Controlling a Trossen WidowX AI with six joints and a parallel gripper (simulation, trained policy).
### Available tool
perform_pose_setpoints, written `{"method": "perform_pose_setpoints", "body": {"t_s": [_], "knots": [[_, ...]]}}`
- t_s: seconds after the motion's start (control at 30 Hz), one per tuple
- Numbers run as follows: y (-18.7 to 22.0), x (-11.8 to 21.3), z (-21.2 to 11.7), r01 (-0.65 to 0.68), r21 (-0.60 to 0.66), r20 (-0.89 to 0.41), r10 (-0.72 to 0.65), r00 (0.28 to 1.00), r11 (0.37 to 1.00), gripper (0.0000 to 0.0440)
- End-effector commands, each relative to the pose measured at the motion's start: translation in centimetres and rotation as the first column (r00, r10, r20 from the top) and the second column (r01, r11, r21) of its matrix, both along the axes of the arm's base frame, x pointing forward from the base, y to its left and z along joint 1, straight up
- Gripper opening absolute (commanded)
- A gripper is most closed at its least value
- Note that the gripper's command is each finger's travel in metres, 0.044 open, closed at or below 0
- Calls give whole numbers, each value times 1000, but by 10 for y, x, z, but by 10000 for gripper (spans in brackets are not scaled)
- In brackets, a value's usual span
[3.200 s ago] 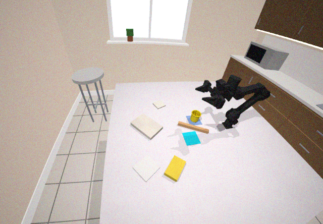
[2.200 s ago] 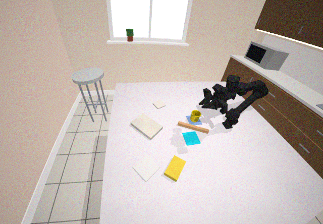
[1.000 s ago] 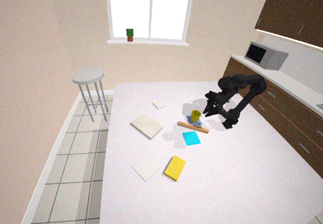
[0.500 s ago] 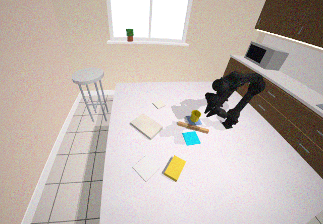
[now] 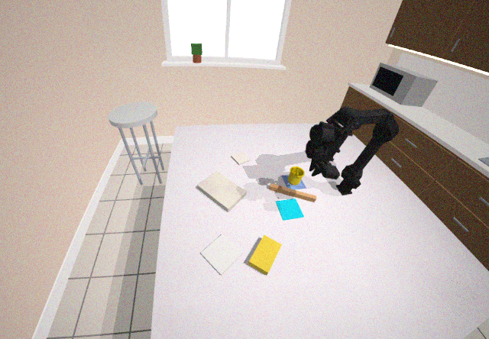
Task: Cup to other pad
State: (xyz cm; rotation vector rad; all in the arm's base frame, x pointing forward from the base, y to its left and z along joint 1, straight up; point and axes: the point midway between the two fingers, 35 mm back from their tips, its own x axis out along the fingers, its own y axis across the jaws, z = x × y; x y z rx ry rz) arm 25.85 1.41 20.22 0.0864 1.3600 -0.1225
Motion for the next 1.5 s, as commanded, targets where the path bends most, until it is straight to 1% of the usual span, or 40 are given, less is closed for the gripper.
{"method": "perform_pose_setpoints", "body": {"t_s": [0.0, 0.5, 1.03, 1.47], "knots": [[-6, -1, -5, -6, -16, -45, 6, 999, 1000, 116], [-29, -9, -30, -5, -47, -196, -4, 981, 999, 121], [-54, -13, -64, -7, -59, -269, -9, 963, 998, 149], [-71, -15, -95, -48, -53, -309, 29, 951, 997, 169]]}}
